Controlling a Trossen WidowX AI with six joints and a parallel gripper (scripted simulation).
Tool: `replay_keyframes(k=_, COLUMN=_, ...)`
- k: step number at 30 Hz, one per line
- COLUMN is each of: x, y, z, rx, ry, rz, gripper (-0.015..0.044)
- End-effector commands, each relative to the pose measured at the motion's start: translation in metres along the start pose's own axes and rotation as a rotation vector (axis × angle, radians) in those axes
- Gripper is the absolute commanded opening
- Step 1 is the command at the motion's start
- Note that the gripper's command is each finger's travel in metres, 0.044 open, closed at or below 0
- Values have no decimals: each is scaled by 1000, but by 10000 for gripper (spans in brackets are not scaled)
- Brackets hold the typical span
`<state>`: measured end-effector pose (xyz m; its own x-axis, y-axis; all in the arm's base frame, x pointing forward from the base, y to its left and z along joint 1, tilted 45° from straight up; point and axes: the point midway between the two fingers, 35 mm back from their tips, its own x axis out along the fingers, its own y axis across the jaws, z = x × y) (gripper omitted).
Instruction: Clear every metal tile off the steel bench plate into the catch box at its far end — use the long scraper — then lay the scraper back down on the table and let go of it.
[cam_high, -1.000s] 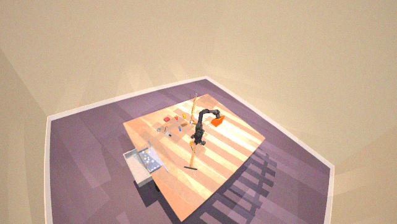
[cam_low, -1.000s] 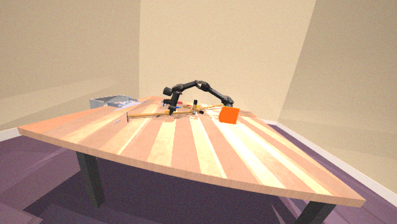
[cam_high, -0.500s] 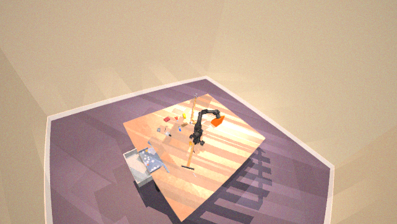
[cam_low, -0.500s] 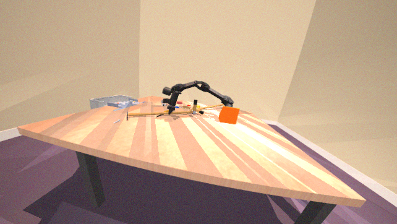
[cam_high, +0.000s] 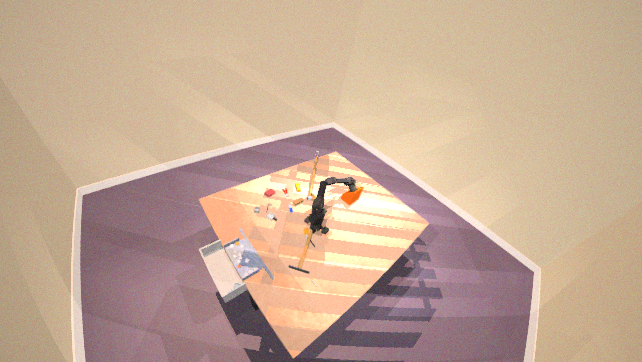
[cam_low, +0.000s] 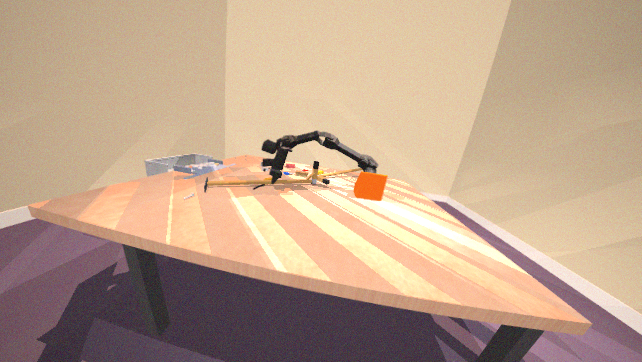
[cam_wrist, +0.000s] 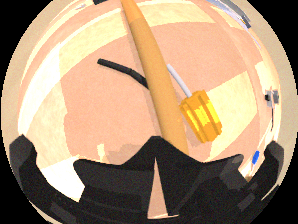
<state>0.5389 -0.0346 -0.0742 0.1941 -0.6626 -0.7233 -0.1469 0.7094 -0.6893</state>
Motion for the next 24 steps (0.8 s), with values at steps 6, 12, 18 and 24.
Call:
replay_keyframes(k=6, x=4, y=-13, z=2, rx=8, ry=5, rz=-3, gripper=0)
replay_keyframes(k=12, x=4, y=-18, z=4, rx=9, ry=4, rz=-4, gripper=0)
replay_keyframes(k=18, x=5, y=-24, z=6, rx=11, ry=4, rz=-5, gripper=0)
replay_keyframes(k=24, x=5, y=-30, z=8, rx=13, ry=3, rz=-6, gripper=0)
